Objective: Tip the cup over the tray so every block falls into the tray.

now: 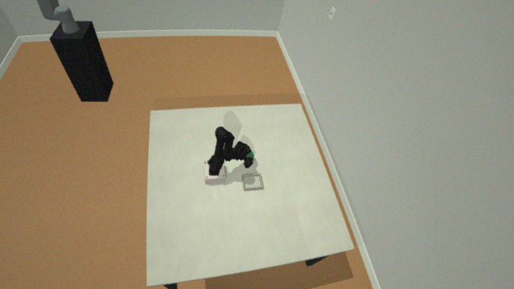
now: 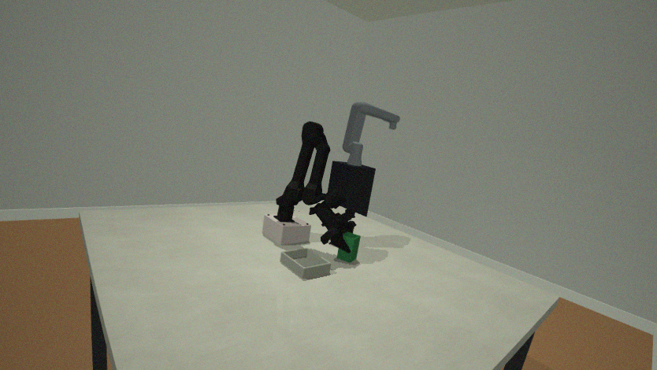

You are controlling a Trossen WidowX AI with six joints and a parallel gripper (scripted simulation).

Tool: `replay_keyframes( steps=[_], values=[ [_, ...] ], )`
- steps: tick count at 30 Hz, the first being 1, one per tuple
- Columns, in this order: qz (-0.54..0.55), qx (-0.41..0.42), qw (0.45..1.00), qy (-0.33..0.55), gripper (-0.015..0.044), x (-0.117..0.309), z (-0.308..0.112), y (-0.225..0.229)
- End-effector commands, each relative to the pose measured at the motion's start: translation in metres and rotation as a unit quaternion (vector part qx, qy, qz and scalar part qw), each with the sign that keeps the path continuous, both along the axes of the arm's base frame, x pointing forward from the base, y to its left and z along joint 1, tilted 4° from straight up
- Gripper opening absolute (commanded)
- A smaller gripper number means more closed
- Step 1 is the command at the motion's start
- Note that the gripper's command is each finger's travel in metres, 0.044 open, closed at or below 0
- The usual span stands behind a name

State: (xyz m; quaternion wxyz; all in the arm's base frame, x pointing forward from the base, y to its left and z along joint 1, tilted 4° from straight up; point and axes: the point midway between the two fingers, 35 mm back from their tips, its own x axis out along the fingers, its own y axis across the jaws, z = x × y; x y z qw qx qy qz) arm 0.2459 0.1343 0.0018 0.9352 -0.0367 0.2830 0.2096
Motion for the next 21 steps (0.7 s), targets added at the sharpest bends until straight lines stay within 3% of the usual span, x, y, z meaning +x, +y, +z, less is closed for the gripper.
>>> replay_keyframes(
  steps=[1,5,13,21],
  values=[
    [0.003,0.0,1.0,-0.002,0.0235,0.001,0.001,0.001],
    [0.003,0.0,1.0,-0.002,0.0209,0.001,0.001,0.001],
    [0.003,0.0,1.0,-0.002,0.0,0.001,0.008,0.0],
    [0.003,0.0,1.0,-0.002,0.0,-0.001,0.018,-0.001]
  ],
)
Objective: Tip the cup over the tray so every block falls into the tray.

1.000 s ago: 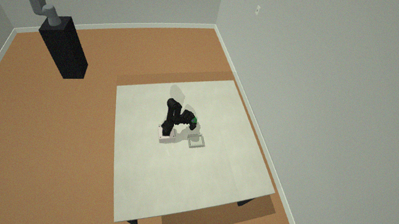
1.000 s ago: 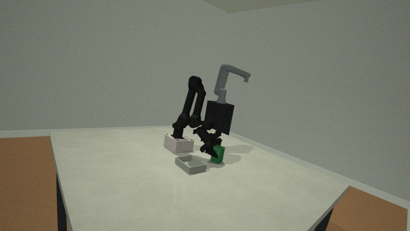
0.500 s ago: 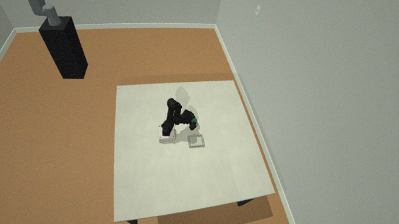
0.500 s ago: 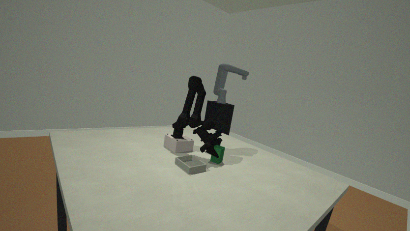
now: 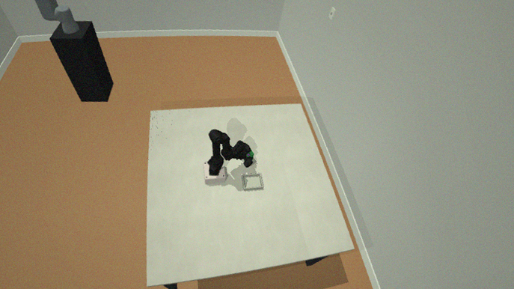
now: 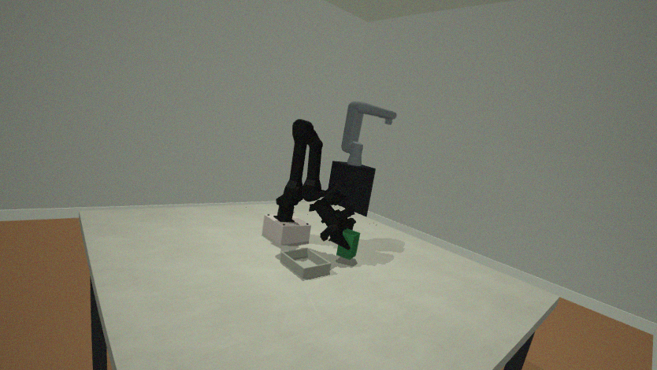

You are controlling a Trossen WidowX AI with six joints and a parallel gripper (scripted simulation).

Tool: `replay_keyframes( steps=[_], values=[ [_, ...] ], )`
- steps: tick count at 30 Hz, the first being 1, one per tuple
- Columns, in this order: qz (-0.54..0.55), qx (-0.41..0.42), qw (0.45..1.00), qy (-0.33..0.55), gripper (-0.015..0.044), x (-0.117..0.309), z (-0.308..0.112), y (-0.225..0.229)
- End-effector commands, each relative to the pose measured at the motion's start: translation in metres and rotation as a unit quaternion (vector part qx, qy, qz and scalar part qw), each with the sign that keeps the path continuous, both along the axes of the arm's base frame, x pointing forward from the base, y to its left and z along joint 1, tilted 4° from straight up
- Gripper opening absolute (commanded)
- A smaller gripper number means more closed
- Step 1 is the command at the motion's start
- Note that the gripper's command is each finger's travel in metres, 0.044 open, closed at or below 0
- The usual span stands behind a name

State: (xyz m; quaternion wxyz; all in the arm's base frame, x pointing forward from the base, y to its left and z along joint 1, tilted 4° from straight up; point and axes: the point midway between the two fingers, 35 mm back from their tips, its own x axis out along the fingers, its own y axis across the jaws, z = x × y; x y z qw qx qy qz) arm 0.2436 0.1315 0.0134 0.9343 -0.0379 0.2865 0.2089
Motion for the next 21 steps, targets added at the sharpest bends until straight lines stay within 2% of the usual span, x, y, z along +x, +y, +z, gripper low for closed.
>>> replay_keyframes(
  steps=[1,21],
  values=[
    [0.004,0.002,1.0,-0.006,0.0,0.002,0.008,0.001],
    [0.004,0.002,1.0,-0.006,0.0,0.0,0.034,-0.001]
  ],
)
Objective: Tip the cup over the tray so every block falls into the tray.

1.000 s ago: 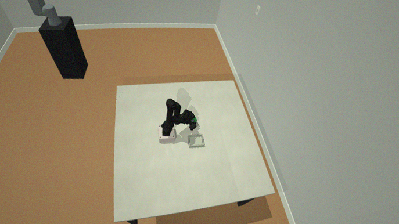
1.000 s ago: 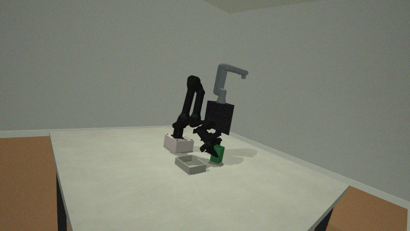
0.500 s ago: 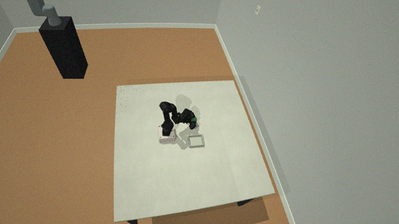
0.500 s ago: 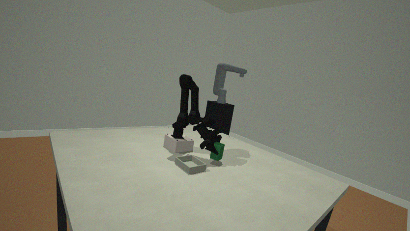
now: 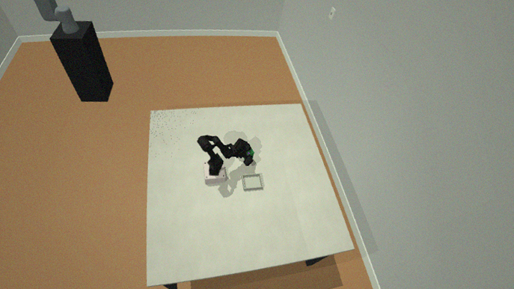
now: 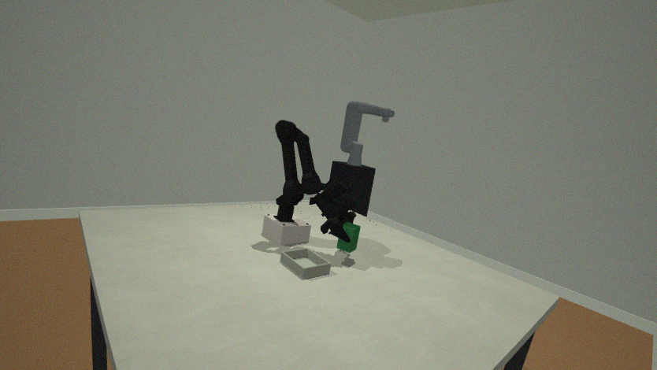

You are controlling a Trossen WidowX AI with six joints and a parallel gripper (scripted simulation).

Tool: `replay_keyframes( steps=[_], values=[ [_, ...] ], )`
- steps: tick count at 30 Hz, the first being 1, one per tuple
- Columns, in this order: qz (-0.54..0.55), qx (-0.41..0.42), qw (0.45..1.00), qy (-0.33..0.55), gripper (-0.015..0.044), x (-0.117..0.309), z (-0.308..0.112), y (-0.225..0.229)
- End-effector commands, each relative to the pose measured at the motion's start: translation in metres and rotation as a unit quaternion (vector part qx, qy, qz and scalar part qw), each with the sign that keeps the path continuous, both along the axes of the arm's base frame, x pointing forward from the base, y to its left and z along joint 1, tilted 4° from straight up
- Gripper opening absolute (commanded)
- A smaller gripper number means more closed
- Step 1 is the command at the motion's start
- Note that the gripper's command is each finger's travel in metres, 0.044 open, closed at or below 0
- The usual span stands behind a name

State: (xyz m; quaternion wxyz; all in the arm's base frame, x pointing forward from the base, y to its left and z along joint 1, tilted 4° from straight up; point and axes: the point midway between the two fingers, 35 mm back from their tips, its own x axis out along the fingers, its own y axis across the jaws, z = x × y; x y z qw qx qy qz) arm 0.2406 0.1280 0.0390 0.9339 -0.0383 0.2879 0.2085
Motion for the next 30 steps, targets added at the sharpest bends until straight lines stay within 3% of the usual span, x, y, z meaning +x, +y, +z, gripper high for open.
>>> replay_keyframes(
  steps=[1,13,30],
  values=[
    [0.004,0.003,1.0,-0.007,0.0,0.003,0.01,0.003],
    [0.0,0.003,1.0,-0.007,0.0,0.007,0.02,0.002],
    [-0.101,0.002,0.995,-0.001,0.0,0.034,0.023,-0.055]
  ],
)
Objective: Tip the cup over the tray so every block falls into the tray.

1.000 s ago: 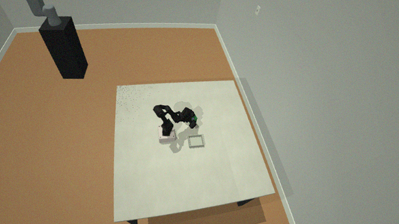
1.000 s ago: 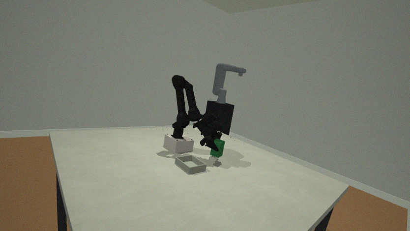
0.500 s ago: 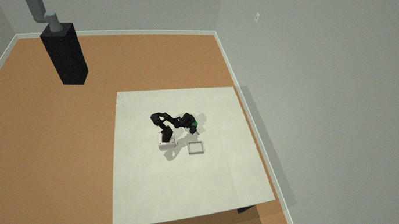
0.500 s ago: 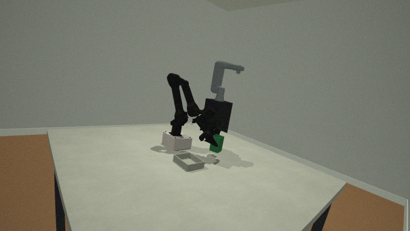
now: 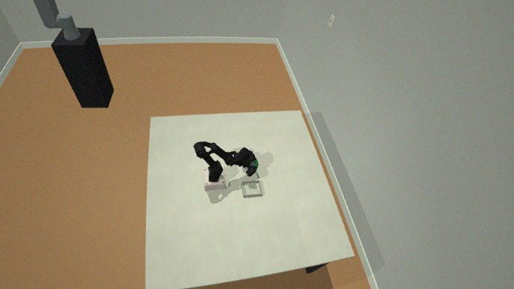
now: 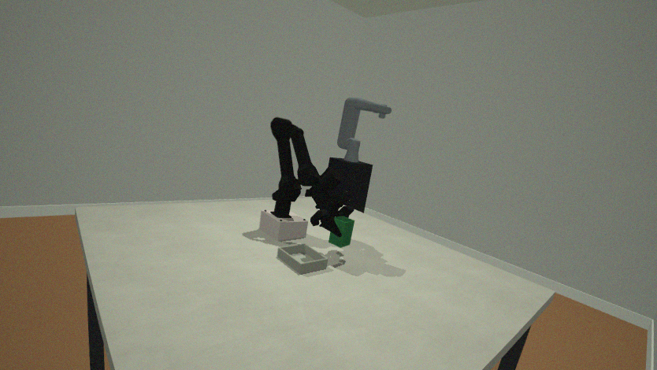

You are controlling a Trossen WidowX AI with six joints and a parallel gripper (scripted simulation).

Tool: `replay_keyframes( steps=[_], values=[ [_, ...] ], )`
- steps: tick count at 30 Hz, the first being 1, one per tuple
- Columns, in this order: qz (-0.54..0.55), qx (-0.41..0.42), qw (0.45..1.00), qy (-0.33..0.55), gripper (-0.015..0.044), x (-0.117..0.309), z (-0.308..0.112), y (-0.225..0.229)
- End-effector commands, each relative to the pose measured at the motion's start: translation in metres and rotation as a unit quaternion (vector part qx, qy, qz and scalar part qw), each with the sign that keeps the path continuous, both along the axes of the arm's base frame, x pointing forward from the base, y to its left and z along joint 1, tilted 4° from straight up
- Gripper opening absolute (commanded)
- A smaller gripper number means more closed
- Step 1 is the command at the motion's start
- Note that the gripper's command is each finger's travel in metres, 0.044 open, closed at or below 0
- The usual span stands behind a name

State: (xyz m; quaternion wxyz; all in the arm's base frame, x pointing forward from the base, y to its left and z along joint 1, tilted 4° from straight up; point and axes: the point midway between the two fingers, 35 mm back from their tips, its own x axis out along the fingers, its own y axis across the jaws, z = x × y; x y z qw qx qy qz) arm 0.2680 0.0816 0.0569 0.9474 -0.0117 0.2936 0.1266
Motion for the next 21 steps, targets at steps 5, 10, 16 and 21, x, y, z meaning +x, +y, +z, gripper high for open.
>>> replay_keyframes(
  steps=[5,10,16,21],
  values=[
    [-0.044,0.001,0.999,-0.003,0.0,0.013,0.006,-0.027],
    [-0.074,0.001,0.997,-0.002,0.0,0.017,0.007,-0.046],
    [-0.11,0.002,0.994,0.0,0.0,0.021,0.008,-0.069],
    [-0.14,0.002,0.99,0.002,0.0,0.023,0.009,-0.089]
  ],
)
